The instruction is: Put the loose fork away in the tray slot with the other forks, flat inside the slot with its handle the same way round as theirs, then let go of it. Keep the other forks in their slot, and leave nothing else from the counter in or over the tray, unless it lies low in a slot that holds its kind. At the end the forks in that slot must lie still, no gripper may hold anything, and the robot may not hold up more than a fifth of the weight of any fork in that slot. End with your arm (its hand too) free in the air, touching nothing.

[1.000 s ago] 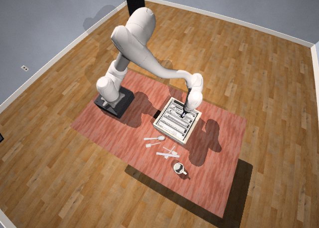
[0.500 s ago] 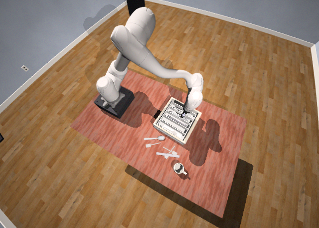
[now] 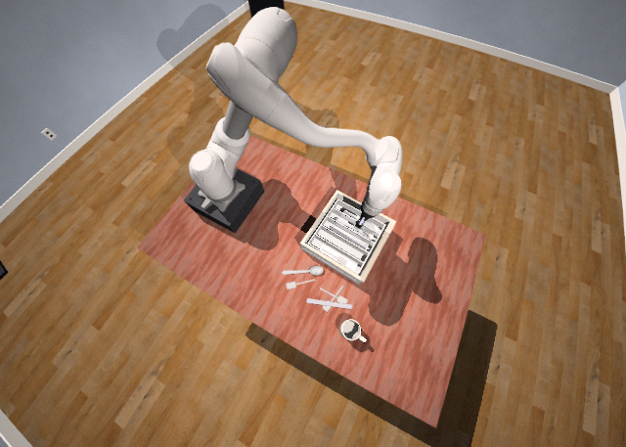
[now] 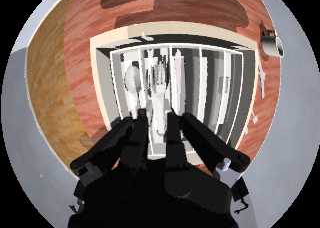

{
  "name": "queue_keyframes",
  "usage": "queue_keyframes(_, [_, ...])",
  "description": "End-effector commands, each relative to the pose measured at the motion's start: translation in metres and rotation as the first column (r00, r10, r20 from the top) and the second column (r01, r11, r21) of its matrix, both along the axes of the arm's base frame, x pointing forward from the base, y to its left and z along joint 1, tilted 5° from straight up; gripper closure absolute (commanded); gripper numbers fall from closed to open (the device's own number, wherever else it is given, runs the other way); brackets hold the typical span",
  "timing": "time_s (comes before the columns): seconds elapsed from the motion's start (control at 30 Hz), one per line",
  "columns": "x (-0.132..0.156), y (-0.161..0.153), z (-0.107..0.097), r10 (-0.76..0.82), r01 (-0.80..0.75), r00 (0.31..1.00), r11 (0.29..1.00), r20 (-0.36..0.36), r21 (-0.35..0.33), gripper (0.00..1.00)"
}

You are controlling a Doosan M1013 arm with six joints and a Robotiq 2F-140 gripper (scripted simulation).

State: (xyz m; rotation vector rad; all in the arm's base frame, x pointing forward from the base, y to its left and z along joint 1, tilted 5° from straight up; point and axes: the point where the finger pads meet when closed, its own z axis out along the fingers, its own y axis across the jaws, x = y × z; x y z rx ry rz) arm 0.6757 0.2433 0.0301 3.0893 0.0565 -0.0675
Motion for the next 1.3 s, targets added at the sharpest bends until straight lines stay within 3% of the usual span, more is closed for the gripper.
queue_keyframes(0.0, [-0.001,0.001,0.021,0.0,0.0,1.0,1.0,0.0,0.0,0.86])
queue_keyframes(0.27, [-0.004,0.003,0.066,0.0,0.0,1.0,1.0,0.0,0.0,0.86])
queue_keyframes(0.53, [-0.006,0.004,0.089,0.0,0.0,1.0,1.0,0.0,0.0,0.86])
queue_keyframes(0.9, [-0.007,0.005,0.099,0.0,0.0,1.0,1.0,0.0,0.0,0.86])
queue_keyframes(0.93, [-0.007,0.005,0.099,0.0,0.0,1.0,1.0,0.0,0.0,0.0])
queue_keyframes(1.27, [-0.007,0.005,0.099,0.0,0.0,1.0,1.0,0.0,0.0,0.0])
